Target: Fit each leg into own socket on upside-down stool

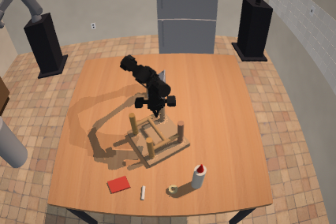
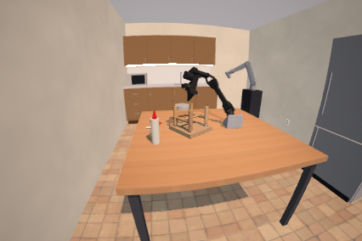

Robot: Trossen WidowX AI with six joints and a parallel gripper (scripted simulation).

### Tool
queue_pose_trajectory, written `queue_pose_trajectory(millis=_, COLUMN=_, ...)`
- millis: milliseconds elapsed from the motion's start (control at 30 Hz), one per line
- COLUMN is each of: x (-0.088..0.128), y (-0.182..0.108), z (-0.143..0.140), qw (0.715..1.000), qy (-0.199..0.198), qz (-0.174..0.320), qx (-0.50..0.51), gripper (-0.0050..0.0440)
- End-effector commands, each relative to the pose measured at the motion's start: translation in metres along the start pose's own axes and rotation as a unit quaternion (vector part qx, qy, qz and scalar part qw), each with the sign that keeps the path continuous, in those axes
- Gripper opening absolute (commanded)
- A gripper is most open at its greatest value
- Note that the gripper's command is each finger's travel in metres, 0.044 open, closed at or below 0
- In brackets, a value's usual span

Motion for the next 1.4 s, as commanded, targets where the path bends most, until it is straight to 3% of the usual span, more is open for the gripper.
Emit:
queue_pose_trajectory(millis=0, x=-0.003, y=0.014, z=0.04, qw=0.998, qy=0.013, qz=0.006, qx=0.056, gripper=0.0)
queue_pose_trajectory(millis=267, x=-0.01, y=0.029, z=0.107, qw=0.988, qy=0.033, qz=0.014, qx=0.148, gripper=0.0)
queue_pose_trajectory(millis=533, x=-0.011, y=0.029, z=0.109, qw=0.988, qy=0.033, qz=0.014, qx=0.15, gripper=0.0)
queue_pose_trajectory(millis=800, x=-0.03, y=0.021, z=0.109, qw=0.988, qy=0.033, qz=0.015, qx=0.15, gripper=0.0)
queue_pose_trajectory(millis=1367, x=-0.048, y=0.017, z=0.11, qw=0.988, qy=0.033, qz=0.014, qx=0.15, gripper=0.0)
Point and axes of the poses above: the point midway between the two fingers, 35 mm back from their tips, its own x axis back along the fingers, its own z axis across the jaws, y = z × x, the point moved 3 cm from there along x, back along the fingers, and after that the axes turned 13 degrees about x, right-handed, at the moved point
